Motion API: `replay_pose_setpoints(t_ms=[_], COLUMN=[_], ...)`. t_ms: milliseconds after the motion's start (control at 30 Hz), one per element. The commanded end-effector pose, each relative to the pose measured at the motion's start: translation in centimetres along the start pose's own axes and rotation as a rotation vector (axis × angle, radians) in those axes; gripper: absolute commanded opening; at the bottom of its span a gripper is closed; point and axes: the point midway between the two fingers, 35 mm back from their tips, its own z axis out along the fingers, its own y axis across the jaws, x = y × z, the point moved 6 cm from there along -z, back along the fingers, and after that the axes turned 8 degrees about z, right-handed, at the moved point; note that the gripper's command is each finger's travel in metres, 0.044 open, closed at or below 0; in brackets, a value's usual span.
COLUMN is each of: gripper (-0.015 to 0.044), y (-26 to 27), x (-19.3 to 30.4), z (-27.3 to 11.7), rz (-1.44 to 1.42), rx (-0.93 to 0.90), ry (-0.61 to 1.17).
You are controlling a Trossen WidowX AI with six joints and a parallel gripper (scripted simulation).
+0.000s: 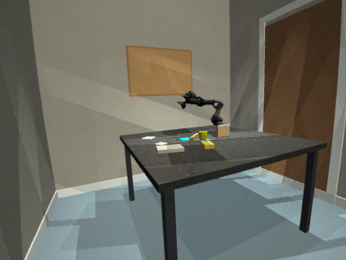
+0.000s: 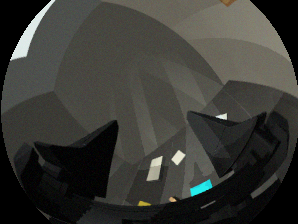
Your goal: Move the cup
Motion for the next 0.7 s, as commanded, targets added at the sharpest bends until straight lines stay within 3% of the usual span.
replay_pose_setpoints(t_ms=[0, 267, 433, 667], gripper=[0.0374, 0.0167, 0.0167, 0.0167], y=[0.1, 2.1, 2.9, 3.7], x=[0.3, 10.6, 15.4, 20.7], z=[0.2, 3.6, 3.5, 2.1], rz=[0.015, 0.525, 0.705, 0.837], rx=[0.0, 0.223, 0.457, 0.829], ry=[0.015, 0.536, 0.722, 0.85])
